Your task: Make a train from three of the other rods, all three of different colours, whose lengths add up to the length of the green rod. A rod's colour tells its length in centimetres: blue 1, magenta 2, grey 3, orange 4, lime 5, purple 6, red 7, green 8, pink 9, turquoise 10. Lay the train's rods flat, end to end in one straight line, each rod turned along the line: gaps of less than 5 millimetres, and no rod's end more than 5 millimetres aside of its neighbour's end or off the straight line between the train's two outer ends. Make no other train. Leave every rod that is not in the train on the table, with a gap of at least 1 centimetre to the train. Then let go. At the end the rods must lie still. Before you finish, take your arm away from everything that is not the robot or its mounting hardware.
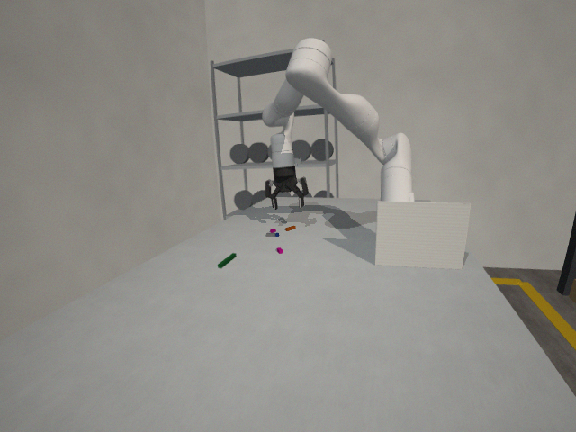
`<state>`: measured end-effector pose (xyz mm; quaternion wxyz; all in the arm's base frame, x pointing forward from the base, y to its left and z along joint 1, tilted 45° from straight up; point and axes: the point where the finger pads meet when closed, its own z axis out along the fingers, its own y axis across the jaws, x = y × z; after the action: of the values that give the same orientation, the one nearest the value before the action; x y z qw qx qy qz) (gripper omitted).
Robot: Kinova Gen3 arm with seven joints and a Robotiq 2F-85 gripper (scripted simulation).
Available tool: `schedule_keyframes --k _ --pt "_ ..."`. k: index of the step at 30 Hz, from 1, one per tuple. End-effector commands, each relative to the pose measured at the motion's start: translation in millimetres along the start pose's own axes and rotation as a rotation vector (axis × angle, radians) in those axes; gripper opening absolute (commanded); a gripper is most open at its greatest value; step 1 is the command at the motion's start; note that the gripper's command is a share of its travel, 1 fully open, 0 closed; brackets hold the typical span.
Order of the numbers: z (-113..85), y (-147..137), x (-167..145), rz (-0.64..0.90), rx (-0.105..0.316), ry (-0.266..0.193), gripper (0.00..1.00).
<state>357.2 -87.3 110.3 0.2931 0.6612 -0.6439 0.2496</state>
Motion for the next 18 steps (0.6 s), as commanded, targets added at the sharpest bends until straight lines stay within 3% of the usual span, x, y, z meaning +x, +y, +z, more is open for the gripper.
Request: schedule_keyframes --k 1,10,18 --pt "2.0 2.0 5.1 0.097 0.000 0.007 1.00" --pt "0.5 1.3 13.1 0.420 0.036 -0.003 1.00" --pt "-0.6 0.2 15.8 0.533 0.051 -0.008 1.00"
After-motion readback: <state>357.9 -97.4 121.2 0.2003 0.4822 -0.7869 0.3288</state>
